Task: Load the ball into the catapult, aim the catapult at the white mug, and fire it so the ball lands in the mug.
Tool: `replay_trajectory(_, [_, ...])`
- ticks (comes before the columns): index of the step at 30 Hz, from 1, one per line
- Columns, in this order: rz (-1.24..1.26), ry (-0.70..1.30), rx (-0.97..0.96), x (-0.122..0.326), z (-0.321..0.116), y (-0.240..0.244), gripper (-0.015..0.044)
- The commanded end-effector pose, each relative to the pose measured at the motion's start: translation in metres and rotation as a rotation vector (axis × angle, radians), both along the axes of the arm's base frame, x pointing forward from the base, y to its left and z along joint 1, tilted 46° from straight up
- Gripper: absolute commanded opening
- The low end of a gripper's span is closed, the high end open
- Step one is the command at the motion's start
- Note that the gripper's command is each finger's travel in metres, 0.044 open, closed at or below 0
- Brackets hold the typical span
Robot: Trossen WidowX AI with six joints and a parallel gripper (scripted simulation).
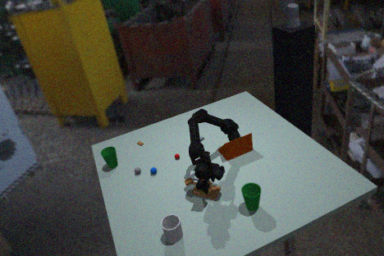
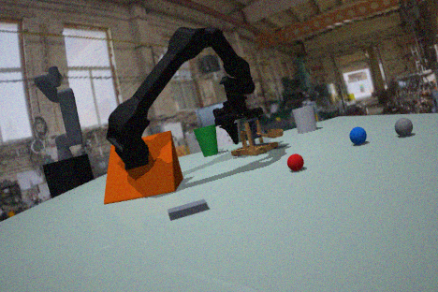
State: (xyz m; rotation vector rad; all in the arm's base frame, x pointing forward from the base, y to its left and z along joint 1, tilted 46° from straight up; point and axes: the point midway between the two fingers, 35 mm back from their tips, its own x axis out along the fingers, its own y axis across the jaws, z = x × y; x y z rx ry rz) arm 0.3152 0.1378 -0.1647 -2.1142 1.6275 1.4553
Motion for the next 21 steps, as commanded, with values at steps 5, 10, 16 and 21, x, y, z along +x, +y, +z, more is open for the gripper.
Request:
replay_trajectory(5, [-0.001,0.001,-0.001,-0.0007,-0.0037,-0.0042,0.0414])
replay_trajectory(10, [-0.001,0.001,-0.001,-0.0007,-0.0037,-0.0042,0.0282])
replay_trajectory(16, [-0.001,0.001,-0.001,-0.0007,-0.0037,-0.0042,0.0125])
replay_trajectory(21, [-0.001,0.001,-0.001,-0.0007,-0.0037,-0.0042,0.0092])
